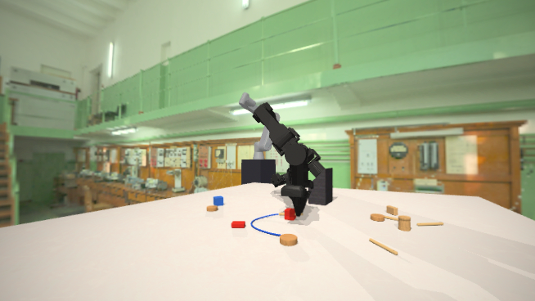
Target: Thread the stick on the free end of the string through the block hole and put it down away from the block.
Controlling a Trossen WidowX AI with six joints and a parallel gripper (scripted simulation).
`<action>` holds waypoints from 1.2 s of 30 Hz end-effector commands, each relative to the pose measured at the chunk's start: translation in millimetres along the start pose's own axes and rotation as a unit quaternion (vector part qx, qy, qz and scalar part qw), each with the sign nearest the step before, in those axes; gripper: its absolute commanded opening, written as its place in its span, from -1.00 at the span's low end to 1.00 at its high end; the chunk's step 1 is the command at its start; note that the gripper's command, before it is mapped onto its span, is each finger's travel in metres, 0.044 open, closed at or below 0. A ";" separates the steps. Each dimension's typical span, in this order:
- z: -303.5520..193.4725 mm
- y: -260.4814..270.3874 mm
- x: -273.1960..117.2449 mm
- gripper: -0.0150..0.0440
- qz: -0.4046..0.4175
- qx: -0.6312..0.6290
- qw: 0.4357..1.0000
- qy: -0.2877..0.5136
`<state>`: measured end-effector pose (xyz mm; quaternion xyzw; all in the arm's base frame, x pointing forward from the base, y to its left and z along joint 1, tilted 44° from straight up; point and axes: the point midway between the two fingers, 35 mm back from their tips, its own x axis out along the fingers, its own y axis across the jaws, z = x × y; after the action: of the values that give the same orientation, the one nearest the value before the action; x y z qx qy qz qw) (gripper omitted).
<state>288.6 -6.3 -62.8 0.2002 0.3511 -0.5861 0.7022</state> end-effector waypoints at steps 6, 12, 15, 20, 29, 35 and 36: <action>-0.3 -1.2 2.5 -0.25 -0.002 -0.001 1.000 0.000; -0.3 -1.2 2.5 -0.49 -0.002 -0.001 1.000 0.000; -0.3 -1.2 2.5 -0.49 -0.002 -0.001 1.000 0.000; -1.5 -1.2 3.6 -0.49 -0.002 -0.002 1.000 -0.017; -3.8 -0.8 5.1 -0.49 0.001 -0.002 0.999 -0.044; -8.9 -1.1 5.1 -0.49 0.001 -0.002 0.999 -0.044; -10.4 -1.2 5.2 -0.49 0.001 -0.002 0.999 -0.044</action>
<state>286.8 -4.5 -70.5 0.1753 0.3233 -0.5913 0.7177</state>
